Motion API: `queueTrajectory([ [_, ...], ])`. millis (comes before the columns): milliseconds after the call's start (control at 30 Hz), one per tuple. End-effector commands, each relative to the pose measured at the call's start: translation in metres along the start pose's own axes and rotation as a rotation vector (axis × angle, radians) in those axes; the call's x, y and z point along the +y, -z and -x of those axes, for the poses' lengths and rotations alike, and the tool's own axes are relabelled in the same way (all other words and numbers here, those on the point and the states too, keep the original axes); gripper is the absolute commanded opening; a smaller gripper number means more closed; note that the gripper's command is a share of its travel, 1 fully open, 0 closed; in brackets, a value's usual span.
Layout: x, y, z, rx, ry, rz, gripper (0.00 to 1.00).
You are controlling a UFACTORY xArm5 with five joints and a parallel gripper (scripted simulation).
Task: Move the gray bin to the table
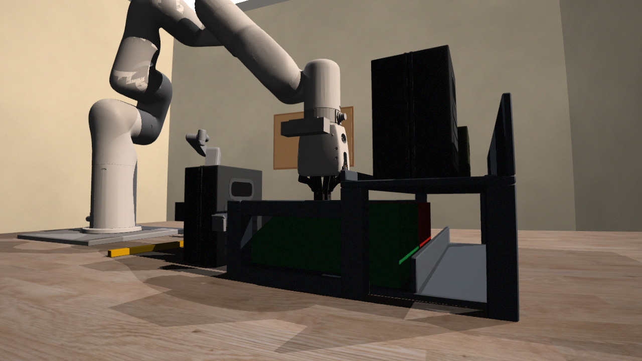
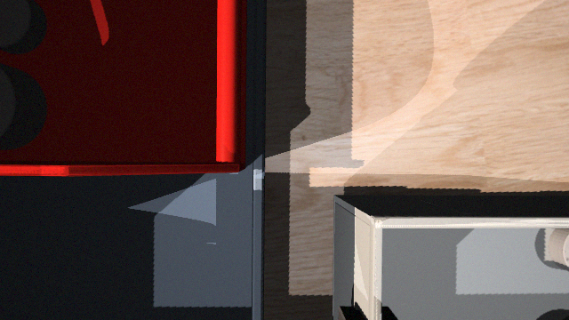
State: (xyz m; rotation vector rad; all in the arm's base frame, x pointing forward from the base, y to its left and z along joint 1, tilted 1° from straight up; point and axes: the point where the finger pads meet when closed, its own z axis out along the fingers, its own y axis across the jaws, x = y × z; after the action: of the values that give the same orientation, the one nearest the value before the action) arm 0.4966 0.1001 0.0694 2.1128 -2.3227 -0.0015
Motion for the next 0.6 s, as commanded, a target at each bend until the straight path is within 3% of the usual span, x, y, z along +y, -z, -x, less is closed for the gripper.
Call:
queueTrajectory([
  [0,-0.0013,-0.0001,0.0004,0.012,0.000,-0.008,0.00],
  [567,-0.0013,-0.0049,0.0003,0.012,0.000,-0.008,0.00],
])
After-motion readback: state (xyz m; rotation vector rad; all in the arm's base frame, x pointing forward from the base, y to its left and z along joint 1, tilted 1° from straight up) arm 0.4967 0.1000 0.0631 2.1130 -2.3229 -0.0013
